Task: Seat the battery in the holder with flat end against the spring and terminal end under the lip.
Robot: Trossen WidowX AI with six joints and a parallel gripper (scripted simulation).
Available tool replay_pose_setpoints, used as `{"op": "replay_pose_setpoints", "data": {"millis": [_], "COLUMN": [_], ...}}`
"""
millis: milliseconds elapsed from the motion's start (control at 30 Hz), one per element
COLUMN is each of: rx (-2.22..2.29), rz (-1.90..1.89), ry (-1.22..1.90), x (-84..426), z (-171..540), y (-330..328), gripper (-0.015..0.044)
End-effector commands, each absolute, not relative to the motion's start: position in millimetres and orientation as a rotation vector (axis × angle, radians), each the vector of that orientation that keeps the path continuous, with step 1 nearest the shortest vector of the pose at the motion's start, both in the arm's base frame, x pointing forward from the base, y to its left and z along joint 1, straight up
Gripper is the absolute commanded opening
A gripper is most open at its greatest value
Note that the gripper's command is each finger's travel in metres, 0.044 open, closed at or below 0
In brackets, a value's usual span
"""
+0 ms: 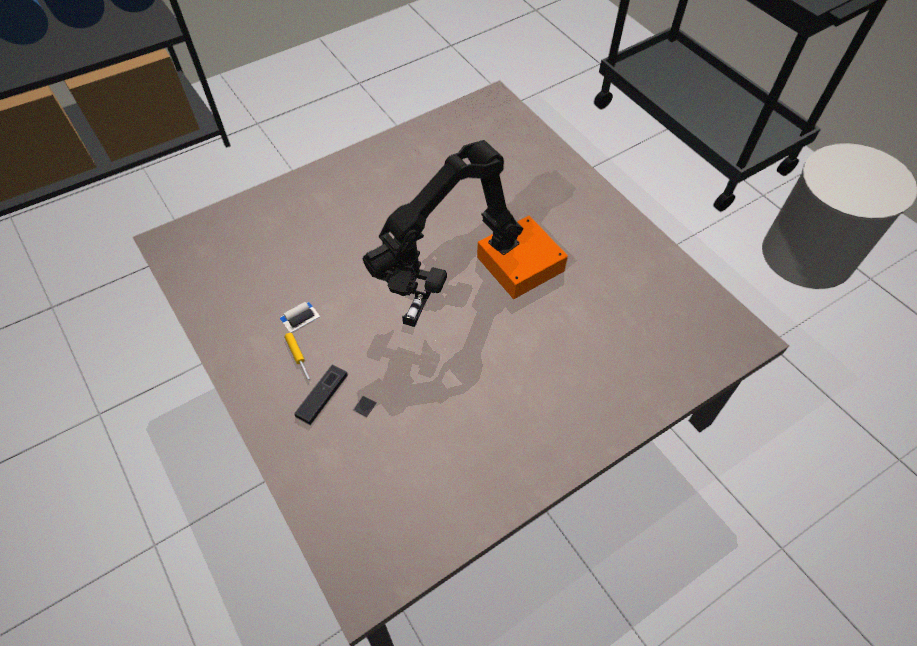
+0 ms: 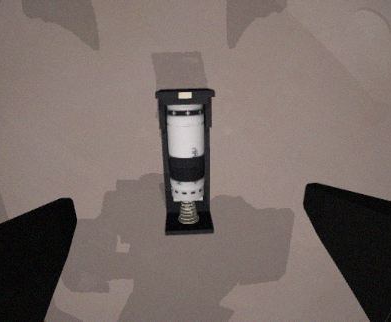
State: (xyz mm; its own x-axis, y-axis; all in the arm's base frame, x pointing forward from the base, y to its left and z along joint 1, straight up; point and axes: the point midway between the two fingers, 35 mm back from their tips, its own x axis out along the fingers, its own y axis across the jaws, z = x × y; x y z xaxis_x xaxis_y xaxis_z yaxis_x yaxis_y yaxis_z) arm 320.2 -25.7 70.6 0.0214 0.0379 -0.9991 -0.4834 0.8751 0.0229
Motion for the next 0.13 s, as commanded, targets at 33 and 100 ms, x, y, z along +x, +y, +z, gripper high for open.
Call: {"op": "replay_pose_setpoints", "data": {"millis": [33,100], "rx": [-0.368,-0.368], "rz": [0.419,0.419], "ry": [1.505,1.505], "x": [320.0,320.0], "z": [71.0,71.0], "y": [-25.5,-25.5], "gripper": [0.0440,0.0440]}}
